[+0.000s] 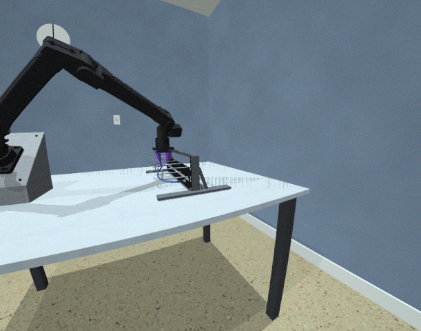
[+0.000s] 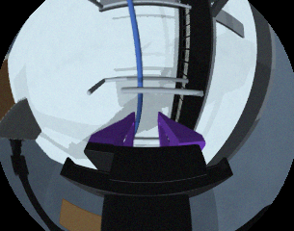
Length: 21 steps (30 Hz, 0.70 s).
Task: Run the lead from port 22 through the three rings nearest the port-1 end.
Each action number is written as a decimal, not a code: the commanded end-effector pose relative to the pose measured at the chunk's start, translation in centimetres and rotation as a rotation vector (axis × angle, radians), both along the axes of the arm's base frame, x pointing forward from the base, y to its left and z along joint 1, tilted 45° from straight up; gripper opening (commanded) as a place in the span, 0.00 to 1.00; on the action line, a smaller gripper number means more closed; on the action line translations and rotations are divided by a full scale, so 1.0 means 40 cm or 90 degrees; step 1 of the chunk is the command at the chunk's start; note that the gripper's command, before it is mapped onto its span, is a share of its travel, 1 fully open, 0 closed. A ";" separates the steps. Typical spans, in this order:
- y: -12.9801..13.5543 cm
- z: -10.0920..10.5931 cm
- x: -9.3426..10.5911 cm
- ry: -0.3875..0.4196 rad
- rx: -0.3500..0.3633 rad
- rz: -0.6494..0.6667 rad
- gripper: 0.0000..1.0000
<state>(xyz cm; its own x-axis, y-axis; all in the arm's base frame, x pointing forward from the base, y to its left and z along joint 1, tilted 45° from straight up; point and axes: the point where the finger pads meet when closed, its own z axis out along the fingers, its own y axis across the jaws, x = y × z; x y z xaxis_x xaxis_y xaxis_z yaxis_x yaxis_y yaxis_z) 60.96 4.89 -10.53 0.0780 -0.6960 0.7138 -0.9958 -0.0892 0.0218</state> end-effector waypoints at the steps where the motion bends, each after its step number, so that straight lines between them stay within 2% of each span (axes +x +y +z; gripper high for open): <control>1: 0.087 0.100 0.064 -0.053 0.017 0.018 0.32; 6: 0.098 0.111 0.063 -0.053 0.017 0.018 0.32; 17: 0.159 0.169 0.052 -0.052 0.018 0.018 0.32; 20: 0.164 0.164 0.048 -0.048 0.017 0.018 0.32; 21: 0.166 0.135 0.038 -0.034 0.012 0.018 0.32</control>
